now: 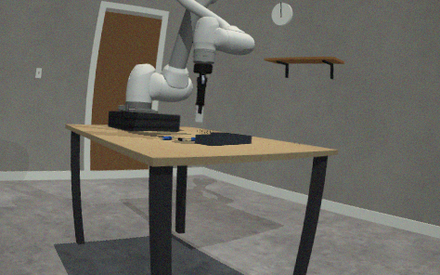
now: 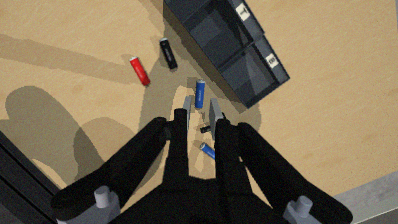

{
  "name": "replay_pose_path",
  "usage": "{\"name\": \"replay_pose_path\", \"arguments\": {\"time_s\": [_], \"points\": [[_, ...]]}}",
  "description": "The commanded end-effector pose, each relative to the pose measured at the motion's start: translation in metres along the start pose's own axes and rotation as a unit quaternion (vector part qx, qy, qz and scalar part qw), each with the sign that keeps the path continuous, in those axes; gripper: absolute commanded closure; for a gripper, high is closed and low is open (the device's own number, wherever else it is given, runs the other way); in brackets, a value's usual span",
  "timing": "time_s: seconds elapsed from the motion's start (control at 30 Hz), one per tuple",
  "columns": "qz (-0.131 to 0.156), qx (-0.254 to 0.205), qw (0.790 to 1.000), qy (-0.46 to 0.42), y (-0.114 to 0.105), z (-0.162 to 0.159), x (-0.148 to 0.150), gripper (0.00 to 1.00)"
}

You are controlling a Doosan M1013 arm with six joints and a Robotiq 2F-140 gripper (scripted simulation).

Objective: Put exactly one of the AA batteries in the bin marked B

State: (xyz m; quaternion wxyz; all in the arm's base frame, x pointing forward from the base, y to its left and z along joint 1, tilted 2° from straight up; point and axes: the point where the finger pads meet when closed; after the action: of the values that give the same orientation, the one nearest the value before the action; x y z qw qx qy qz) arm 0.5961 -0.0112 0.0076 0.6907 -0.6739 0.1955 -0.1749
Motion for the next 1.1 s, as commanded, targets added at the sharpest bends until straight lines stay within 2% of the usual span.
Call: {"name": "replay_pose_path", "arguments": {"time_s": [0.0, 0.13, 0.7, 1.07], "points": [[0.000, 0.000, 1.000, 0.000, 0.000, 0.000, 0.000, 0.83], [0.000, 0.000, 1.000, 0.000, 0.000, 0.000, 0.000, 0.83], [0.000, 0.000, 1.000, 0.000, 0.060, 0.000, 0.000, 0.83], [0.000, 0.000, 1.000, 0.000, 0.071, 0.000, 0.000, 0.83]]}}
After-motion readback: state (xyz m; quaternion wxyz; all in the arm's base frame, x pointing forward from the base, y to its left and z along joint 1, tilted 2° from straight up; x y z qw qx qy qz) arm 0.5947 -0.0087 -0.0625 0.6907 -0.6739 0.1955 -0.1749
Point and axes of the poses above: the point where the finger pads meet when closed, its own y axis out along the fingers, its own x axis across the jaws, z = x × y, and after that the axes turned 2 degrees about -y, right-handed
